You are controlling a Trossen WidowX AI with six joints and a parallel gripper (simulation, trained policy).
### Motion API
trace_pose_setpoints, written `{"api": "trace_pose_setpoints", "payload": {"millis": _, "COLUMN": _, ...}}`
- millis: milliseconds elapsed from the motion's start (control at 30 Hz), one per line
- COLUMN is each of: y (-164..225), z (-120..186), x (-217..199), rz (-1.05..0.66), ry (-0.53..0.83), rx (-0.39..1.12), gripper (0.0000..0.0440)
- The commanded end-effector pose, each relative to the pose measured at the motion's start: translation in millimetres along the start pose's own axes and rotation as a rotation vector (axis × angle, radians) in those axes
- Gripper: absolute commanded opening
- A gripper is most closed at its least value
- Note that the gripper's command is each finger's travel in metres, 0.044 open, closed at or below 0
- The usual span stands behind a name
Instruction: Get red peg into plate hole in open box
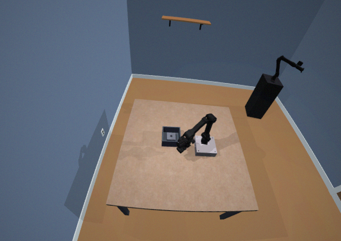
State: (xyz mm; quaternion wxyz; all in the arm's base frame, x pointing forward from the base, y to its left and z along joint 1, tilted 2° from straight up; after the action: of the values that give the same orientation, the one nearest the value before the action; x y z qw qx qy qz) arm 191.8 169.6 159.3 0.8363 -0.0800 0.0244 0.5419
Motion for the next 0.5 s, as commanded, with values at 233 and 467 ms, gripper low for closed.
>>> {"api": "trace_pose_setpoints", "payload": {"millis": 233, "y": -36.0, "z": 24.9, "x": -6.4, "rz": -0.121, "ry": -0.01, "rx": -0.065, "gripper": 0.0}}
{"api": "trace_pose_setpoints", "payload": {"millis": 467, "y": -66.9, "z": 30.6, "x": -14.6, "rz": -0.204, "ry": -0.013, "rx": -0.103, "gripper": 0.0}}
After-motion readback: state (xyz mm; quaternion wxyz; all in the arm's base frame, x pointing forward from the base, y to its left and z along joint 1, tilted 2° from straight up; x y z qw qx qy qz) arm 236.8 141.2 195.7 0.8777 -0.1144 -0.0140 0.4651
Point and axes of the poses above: the point midway between the two fingers, 35 mm back from their tips, its own z axis back along the fingers, its own x axis across the jaws, y = z × x, the point moved 10 cm from there along z, back along the fingers, and after that the axes turned 15 degrees about z, right-handed, at the moved point
